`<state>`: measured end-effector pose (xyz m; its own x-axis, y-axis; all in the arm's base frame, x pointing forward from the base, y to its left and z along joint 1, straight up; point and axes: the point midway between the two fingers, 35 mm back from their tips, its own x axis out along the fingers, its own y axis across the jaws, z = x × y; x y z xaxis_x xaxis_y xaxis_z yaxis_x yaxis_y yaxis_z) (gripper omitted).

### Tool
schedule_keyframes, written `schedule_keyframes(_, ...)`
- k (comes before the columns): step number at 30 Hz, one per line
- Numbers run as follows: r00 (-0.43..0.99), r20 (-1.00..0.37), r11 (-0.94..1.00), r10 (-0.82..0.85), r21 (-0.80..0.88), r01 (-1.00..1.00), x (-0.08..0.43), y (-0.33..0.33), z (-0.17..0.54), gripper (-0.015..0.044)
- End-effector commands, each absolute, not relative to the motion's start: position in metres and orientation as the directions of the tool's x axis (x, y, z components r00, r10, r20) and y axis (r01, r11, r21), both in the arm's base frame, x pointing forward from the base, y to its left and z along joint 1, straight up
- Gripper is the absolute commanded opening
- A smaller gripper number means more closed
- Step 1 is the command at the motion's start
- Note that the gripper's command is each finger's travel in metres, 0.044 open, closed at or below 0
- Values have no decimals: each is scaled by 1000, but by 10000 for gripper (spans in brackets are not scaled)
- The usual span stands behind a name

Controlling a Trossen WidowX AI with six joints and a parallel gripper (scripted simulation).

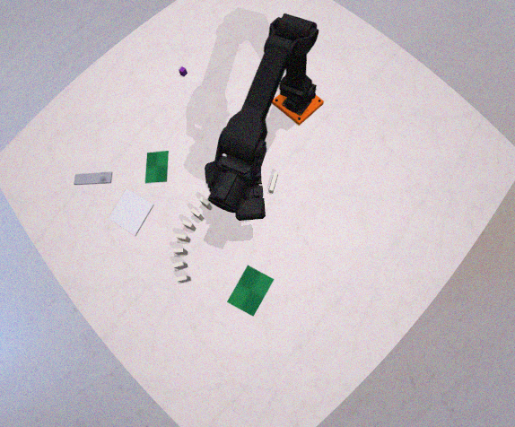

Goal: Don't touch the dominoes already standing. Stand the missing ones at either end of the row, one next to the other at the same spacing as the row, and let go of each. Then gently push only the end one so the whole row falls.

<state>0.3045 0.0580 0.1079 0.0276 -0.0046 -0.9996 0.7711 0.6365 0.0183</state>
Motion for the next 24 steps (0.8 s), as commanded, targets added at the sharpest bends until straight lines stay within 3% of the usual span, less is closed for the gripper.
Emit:
schedule_keyframes(1, 27, -1000, 895, 2, 14, 446, 310, 64, 111, 210)
schedule_keyframes(6, 27, -1000, 999, 3, 2, -32, 316, 69, 111, 341)
schedule_keyframes(10, 28, -1000, 918, 3, -8, -397, 321, 73, 111, 440)
schedule_keyframes(11, 28, -1000, 898, 3, -10, -440, 321, 74, 111, 440)
schedule_keyframes(24, 28, -1000, 891, 3, -10, -454, 322, 74, 111, 440)
